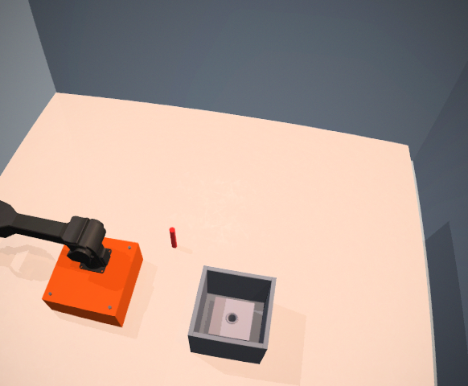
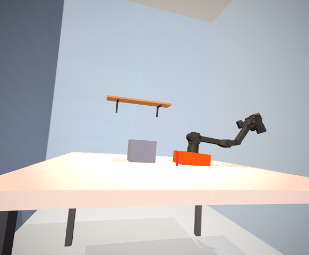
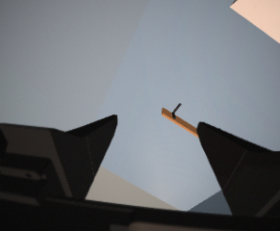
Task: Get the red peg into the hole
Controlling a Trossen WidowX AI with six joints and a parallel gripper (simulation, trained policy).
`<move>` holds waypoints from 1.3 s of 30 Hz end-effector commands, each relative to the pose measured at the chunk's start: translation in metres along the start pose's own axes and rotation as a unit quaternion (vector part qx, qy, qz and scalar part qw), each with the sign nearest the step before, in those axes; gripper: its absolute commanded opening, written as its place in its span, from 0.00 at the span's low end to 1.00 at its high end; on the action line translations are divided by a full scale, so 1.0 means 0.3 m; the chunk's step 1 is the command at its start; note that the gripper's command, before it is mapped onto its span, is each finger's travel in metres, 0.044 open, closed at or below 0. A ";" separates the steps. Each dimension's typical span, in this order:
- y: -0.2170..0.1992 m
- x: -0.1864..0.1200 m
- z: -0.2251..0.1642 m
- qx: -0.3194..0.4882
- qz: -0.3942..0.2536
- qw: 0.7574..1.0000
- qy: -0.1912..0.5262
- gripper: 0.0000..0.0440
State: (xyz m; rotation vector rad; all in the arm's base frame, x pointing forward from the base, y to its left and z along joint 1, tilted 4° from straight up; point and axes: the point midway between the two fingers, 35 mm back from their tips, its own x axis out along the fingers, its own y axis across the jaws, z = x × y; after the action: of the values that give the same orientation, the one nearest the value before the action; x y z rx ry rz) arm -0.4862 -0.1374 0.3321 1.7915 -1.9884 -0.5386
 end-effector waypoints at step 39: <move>-0.121 -0.105 -0.765 -0.185 0.169 0.957 0.146 1.00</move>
State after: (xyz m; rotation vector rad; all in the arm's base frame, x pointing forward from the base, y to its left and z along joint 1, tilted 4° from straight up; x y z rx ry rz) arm -0.3366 -0.1201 0.4984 1.2360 -1.8047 -0.4679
